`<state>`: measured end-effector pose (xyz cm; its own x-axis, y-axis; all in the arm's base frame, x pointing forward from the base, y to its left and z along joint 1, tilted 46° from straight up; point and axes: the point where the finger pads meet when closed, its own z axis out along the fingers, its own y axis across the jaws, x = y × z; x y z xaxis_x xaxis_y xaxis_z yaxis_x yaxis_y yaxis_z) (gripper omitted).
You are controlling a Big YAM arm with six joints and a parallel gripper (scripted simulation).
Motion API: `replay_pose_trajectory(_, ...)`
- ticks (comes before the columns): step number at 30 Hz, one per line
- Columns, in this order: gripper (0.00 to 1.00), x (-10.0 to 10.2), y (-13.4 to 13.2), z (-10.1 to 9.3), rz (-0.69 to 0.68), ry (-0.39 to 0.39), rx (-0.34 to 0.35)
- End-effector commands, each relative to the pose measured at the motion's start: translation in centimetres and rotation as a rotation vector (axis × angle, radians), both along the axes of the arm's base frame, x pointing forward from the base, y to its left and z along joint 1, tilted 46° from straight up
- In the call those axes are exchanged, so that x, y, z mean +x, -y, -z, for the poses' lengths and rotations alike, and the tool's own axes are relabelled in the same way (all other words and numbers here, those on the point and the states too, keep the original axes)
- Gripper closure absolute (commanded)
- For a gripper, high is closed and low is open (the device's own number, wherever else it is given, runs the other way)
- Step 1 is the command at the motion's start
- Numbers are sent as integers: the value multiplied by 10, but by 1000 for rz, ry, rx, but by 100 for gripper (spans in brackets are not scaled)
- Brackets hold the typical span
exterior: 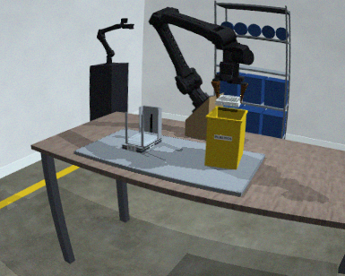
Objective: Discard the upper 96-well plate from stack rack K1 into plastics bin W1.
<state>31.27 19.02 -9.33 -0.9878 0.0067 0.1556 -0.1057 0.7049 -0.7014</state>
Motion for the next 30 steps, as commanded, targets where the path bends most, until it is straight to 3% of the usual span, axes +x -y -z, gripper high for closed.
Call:
replay_pose_trajectory(1,100,13,-13,-7,-4,36,28)
replay_pose_trajectory(17,100,14,-4,-13,13,39,27)
replay_pose_trajectory(19,100,13,-12,-7,-4,36,28)
replay_pose_trajectory(20,100,11,-1,-8,9,37,28)
replay_pose_trajectory(26,100,7,8,6,3,13,11)
replay_pose_trajectory(27,100,25,-7,5,5,47,42)
replay_pose_trajectory(28,100,25,-6,6,3,47,41)
replay_pose_trajectory(30,100,8,11,12,4,13,12)
